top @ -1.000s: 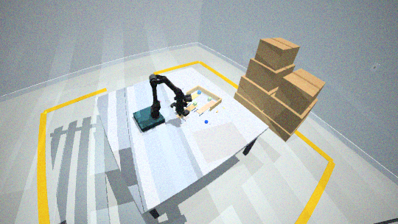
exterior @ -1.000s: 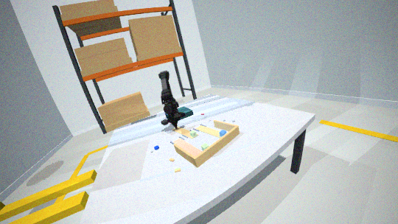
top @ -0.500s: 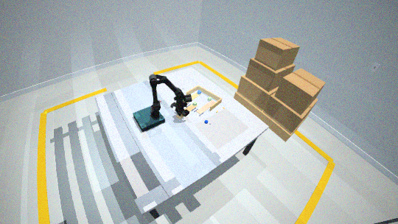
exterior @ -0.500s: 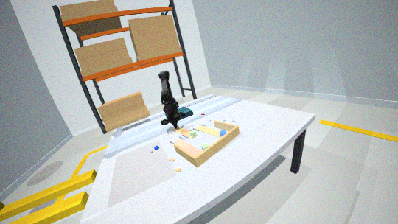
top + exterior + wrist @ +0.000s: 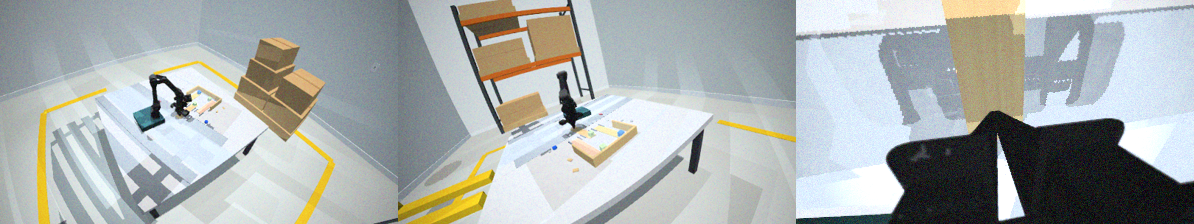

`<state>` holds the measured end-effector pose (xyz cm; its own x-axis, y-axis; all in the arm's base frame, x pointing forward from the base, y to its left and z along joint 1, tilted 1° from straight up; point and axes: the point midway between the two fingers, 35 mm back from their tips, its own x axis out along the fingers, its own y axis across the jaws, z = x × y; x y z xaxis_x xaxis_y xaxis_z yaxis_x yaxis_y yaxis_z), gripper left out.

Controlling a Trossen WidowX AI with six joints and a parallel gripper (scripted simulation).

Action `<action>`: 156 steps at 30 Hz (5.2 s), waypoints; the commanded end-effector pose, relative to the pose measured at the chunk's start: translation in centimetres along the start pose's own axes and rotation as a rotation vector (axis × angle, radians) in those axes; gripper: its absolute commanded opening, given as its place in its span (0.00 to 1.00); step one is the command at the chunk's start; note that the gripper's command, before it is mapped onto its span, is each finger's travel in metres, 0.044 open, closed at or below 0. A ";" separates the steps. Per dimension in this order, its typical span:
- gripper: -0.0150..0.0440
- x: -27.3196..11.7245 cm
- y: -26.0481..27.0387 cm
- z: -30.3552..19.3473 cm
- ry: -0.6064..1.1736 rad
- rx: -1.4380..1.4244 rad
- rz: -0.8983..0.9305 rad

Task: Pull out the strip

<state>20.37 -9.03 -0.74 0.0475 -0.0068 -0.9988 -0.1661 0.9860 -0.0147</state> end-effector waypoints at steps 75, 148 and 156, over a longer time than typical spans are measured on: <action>0.73 -5.5 0.2 21.8 0.012 0.117 0.013; 0.25 -5.2 1.8 16.1 0.017 0.117 0.014; 0.25 -5.3 2.5 13.8 0.019 0.117 0.015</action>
<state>34.46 -4.36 5.18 0.0298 0.0052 -0.9995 -0.0542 0.9985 0.0036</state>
